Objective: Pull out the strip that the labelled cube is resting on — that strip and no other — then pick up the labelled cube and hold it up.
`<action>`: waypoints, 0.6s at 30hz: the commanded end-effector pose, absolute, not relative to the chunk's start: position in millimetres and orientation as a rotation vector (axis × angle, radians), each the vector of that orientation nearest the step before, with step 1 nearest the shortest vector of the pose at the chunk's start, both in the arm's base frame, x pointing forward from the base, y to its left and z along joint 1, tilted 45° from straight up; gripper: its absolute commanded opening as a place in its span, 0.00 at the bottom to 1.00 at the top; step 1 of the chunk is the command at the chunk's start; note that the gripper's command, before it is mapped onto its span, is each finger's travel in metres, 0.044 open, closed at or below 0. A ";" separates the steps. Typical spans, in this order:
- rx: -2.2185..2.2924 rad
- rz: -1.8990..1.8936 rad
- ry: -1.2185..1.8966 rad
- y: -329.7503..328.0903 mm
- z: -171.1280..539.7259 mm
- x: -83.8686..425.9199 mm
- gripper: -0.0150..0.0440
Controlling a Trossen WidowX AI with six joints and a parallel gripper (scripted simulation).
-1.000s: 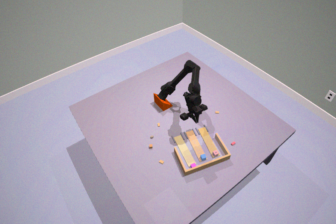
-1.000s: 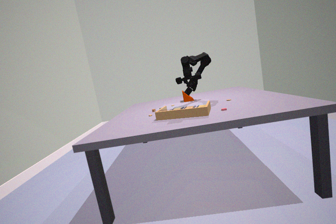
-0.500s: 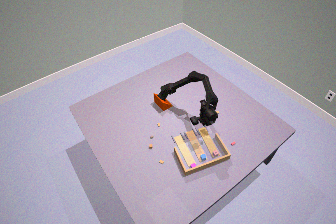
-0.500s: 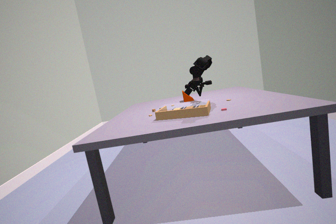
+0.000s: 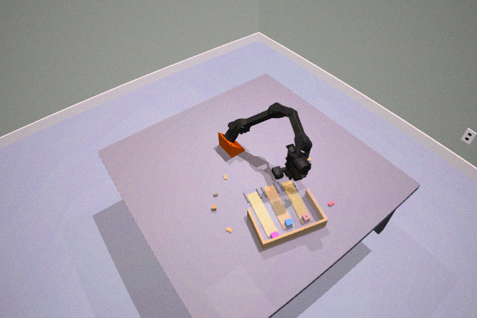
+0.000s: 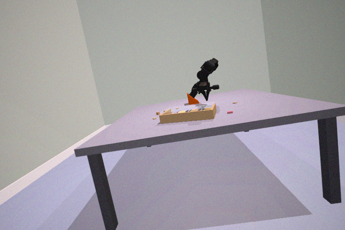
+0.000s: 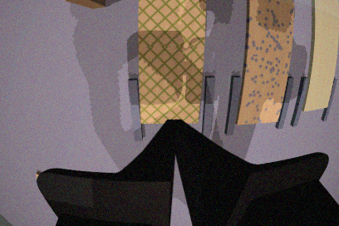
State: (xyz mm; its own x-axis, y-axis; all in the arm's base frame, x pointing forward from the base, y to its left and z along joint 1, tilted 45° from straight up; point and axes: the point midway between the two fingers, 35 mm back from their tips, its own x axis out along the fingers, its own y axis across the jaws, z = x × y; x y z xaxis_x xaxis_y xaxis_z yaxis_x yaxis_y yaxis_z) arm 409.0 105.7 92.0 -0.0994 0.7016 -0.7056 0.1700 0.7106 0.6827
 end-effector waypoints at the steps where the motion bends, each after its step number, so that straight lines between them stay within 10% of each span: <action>1: 0.717 0.514 1.644 110.2 86.5 408.7 0.25; 18: 0.718 0.515 1.643 129.6 66.8 405.6 0.25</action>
